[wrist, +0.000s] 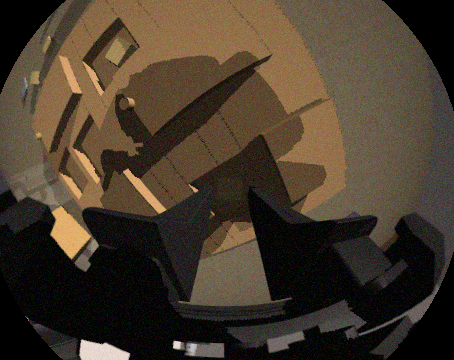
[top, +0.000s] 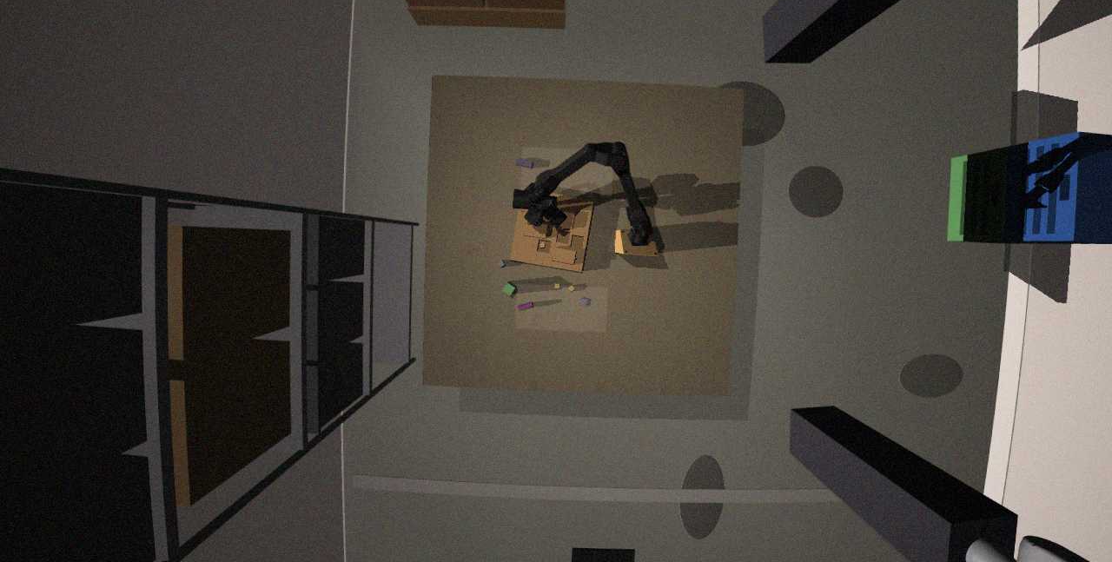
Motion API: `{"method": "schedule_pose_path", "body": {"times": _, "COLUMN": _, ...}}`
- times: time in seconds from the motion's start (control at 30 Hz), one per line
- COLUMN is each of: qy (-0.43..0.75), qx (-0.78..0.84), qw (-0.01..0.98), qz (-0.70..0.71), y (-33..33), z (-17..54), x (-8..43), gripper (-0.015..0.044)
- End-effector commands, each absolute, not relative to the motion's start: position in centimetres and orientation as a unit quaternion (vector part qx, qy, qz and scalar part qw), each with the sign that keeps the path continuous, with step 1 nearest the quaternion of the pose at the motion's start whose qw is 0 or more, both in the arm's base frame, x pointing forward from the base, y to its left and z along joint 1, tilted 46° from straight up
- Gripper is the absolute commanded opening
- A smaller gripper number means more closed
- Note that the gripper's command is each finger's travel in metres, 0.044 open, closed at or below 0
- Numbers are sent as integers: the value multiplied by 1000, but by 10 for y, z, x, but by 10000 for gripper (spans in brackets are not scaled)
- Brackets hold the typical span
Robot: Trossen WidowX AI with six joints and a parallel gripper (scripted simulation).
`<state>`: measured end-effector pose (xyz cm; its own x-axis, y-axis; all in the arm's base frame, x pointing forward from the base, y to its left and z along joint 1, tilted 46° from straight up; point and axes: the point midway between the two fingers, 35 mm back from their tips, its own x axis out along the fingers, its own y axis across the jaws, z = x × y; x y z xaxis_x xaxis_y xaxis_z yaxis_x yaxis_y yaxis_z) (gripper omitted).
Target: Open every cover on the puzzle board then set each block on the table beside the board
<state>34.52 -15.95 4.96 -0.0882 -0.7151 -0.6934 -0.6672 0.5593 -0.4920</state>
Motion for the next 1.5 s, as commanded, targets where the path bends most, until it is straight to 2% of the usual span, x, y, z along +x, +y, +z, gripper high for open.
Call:
{"method": "schedule_pose_path", "body": {"times": 0.0, "qy": 738, "qx": -470, "qw": 484, "qz": -24, "y": -162, "z": 47, "x": 345, "gripper": 144}}
{"method": "schedule_pose_path", "body": {"times": 0.27, "qy": 738, "qx": -471, "qw": 483, "qz": -24, "y": -166, "z": 44, "x": 344, "gripper": 144}}
{"method": "schedule_pose_path", "body": {"times": 0.6, "qy": 737, "qx": -469, "qw": 486, "qz": -25, "y": -165, "z": 45, "x": 345, "gripper": 80}}
{"method": "schedule_pose_path", "body": {"times": 1.47, "qy": 738, "qx": -469, "qw": 485, "qz": -23, "y": -145, "z": 63, "x": 347, "gripper": 80}}
